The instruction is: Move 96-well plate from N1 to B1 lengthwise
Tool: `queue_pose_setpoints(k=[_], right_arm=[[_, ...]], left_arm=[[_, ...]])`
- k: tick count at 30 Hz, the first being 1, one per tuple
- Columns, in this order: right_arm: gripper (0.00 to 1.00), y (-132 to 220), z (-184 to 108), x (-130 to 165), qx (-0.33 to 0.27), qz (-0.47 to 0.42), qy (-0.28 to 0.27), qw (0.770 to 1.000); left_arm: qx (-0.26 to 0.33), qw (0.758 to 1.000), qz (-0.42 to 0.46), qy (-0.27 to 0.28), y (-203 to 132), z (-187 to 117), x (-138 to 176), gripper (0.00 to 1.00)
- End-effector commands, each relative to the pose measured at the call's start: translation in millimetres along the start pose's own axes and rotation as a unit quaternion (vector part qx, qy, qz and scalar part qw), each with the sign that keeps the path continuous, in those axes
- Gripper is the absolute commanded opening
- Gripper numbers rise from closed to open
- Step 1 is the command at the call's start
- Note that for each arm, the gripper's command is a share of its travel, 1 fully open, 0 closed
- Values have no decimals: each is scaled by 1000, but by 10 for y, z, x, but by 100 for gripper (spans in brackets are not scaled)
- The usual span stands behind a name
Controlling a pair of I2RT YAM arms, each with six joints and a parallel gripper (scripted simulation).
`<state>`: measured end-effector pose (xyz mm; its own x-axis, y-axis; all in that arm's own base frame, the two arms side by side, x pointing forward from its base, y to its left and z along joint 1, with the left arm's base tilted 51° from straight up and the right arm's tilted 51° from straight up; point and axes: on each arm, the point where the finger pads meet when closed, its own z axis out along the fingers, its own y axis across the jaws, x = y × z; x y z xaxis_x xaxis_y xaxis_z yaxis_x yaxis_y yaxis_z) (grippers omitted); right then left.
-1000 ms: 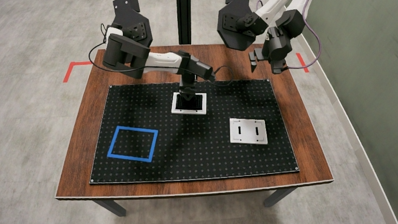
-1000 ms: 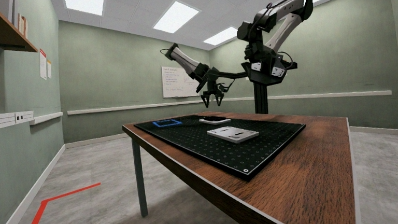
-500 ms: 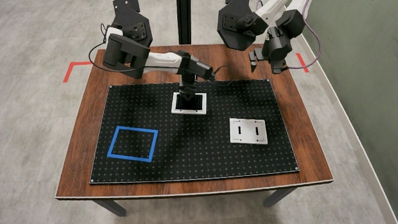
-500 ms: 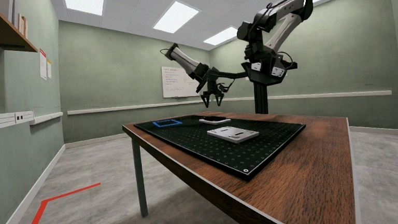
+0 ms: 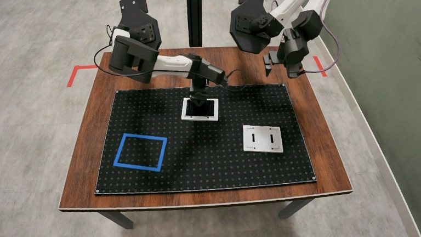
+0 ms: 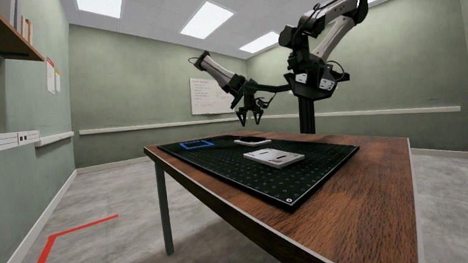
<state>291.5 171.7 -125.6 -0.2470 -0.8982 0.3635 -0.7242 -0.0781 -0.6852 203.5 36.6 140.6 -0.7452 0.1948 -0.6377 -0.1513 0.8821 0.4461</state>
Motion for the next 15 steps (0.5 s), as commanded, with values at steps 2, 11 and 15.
queue_pose_setpoints(k=[2, 11, 15], right_arm=[[100, -54, -114, -148, 11, -1, -22, 1000], [100, -54, -114, -148, 11, -1, -22, 1000], [100, -19, 117, -30, -3, 5, -1, 1000]], left_arm=[[2, 1000, 3, 0, 5, -8, -5, 100], [2, 1000, 3, 0, 5, -8, -5, 100], [2, 1000, 3, 0, 5, -8, -5, 100]])
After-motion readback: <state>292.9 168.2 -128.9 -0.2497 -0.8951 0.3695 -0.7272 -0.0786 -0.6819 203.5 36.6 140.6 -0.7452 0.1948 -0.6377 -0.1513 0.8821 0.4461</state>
